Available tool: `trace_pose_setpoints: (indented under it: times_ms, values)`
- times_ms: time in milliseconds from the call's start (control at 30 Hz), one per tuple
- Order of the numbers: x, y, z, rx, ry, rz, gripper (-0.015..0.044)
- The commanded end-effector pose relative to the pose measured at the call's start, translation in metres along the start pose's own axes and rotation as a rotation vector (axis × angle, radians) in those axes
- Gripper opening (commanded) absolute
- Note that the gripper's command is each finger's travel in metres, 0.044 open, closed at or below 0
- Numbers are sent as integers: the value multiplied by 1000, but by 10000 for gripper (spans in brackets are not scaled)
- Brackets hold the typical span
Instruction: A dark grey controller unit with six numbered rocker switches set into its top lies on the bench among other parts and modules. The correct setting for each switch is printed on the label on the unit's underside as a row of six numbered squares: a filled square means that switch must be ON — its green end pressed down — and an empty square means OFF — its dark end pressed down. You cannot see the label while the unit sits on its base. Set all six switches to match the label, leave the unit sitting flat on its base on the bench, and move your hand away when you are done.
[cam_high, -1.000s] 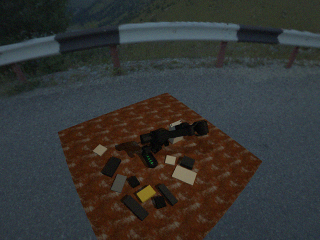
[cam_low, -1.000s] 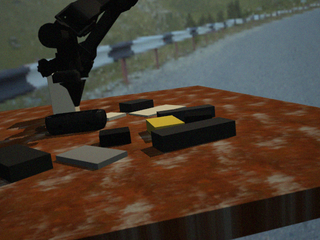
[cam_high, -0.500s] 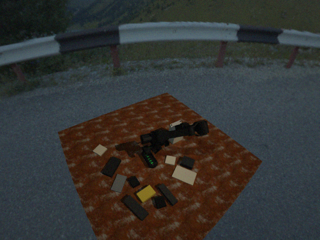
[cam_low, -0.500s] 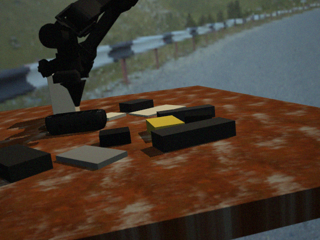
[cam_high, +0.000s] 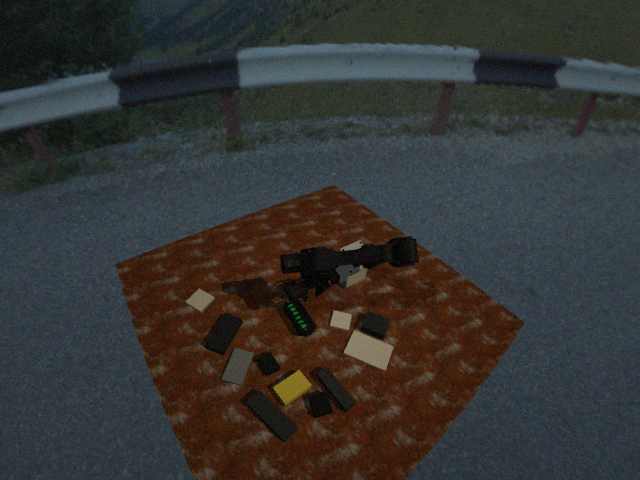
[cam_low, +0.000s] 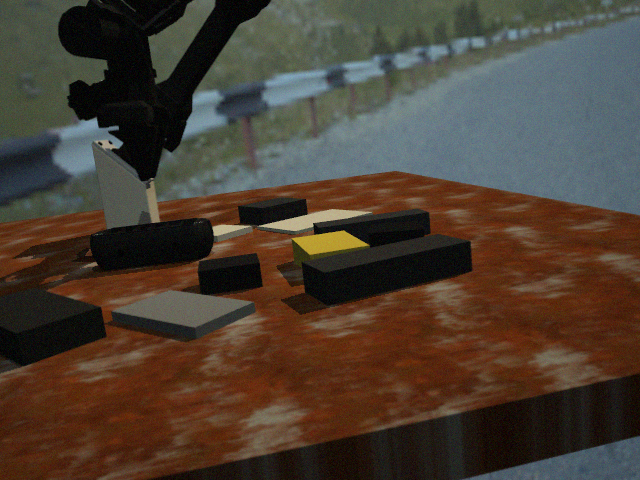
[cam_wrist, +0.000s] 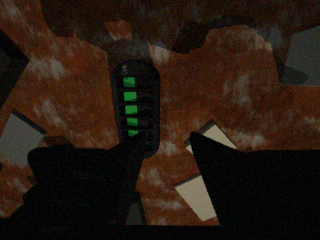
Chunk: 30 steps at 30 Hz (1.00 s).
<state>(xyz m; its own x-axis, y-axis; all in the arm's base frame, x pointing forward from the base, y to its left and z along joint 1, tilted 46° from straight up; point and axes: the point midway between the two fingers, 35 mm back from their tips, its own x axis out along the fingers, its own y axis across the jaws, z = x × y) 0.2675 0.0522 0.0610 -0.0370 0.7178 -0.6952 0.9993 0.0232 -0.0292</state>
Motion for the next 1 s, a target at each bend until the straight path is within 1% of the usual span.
trace_pose_setpoints:
  times_ms: [0, 333, 700, 967]
  values:
    - [-3, -1, -1, -6, -3, -8, 263]
    - [-3, -1, -1, -6, -3, -8, 0]
    - [-3, -1, -1, -6, -3, -8, 0]
    - [-3, -1, -1, -4, 0, -6, 210]
